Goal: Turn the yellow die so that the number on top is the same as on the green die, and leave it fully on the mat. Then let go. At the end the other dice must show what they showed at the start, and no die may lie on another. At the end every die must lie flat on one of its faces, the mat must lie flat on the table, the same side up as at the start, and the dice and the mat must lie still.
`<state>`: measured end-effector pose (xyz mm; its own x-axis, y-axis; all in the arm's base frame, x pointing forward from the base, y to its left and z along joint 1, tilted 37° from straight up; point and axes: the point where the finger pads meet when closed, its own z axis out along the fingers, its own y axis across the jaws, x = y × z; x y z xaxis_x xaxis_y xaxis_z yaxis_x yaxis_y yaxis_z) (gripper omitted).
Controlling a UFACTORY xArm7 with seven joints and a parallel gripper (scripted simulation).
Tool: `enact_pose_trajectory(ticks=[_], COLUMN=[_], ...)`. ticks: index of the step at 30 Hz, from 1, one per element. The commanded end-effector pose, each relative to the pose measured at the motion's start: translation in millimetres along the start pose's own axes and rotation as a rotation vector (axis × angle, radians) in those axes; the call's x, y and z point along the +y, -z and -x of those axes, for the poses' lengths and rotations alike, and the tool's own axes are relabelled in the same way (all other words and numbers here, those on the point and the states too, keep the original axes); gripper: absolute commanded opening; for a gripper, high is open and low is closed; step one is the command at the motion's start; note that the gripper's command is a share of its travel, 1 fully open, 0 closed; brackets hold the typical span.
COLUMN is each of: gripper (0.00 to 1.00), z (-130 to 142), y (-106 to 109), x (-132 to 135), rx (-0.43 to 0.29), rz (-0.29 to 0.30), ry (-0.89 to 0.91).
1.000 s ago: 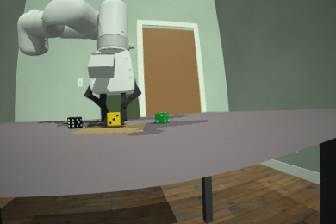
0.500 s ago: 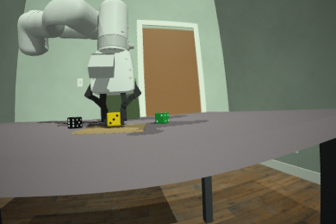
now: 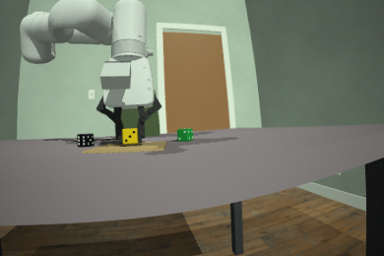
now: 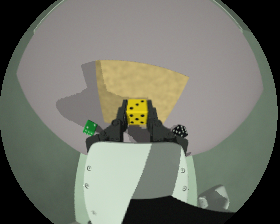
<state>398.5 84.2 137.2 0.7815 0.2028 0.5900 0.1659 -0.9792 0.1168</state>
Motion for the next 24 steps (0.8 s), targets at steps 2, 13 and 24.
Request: enact_pose_trajectory(ticks=[2,13,24], gripper=[0.27,0.27,0.27], z=[-0.5,-0.5,-0.5], y=[0.1,-2.5,-3.4], x=[-0.2,-0.2,-0.2], rx=[0.002,0.002,0.002], rz=[0.0,0.0,0.0], ry=[0.001,0.001,0.001])
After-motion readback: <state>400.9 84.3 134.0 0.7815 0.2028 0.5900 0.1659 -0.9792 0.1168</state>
